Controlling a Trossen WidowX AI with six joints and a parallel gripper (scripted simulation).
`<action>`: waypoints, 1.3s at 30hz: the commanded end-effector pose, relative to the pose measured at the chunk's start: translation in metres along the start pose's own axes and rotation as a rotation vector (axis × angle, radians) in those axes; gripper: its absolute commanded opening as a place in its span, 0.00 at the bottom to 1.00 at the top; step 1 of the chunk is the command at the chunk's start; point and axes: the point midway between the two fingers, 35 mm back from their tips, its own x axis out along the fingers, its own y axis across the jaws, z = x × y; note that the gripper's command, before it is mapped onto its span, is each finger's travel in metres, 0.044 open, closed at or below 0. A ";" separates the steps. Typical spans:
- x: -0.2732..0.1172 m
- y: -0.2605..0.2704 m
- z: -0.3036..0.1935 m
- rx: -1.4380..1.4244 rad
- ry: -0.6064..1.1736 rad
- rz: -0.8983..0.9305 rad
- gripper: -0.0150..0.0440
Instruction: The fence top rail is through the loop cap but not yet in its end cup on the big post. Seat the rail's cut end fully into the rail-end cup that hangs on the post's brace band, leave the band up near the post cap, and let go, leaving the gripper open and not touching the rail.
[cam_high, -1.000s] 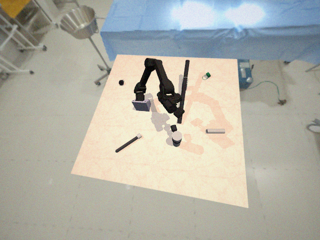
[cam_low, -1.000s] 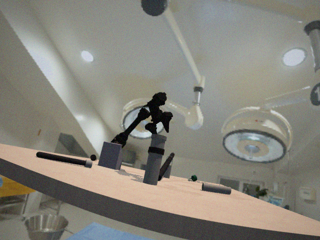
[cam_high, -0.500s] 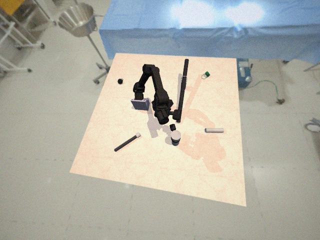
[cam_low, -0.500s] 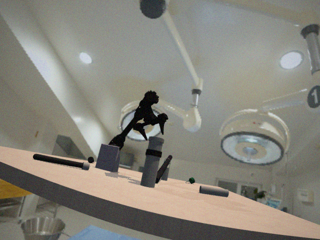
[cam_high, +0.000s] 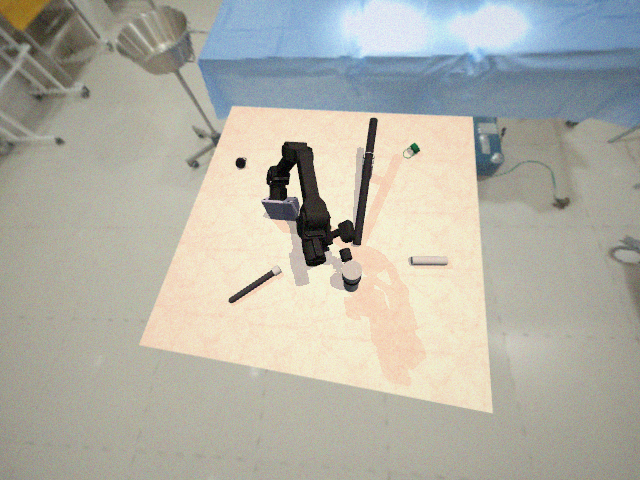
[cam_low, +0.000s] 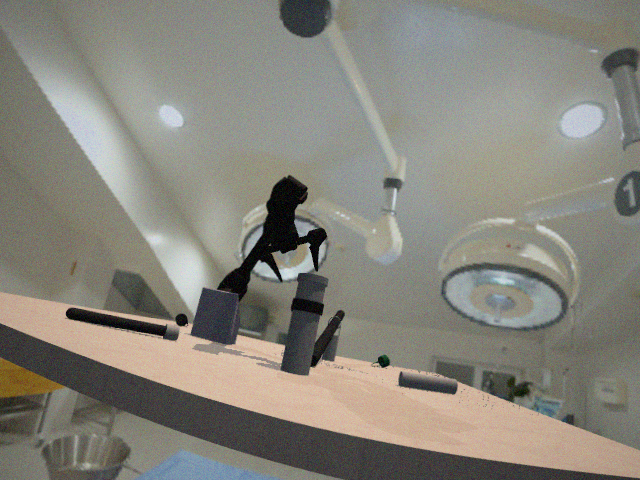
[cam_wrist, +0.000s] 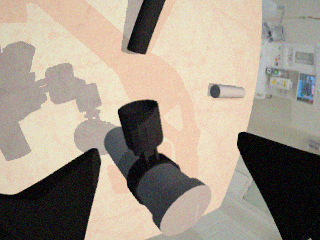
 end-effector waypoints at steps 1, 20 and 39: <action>0.000 0.000 -0.002 -0.048 -0.005 -0.007 1.00; 0.044 0.022 -0.003 -0.048 -0.005 -0.008 1.00; 0.075 0.021 -0.004 -0.048 -0.003 -0.008 1.00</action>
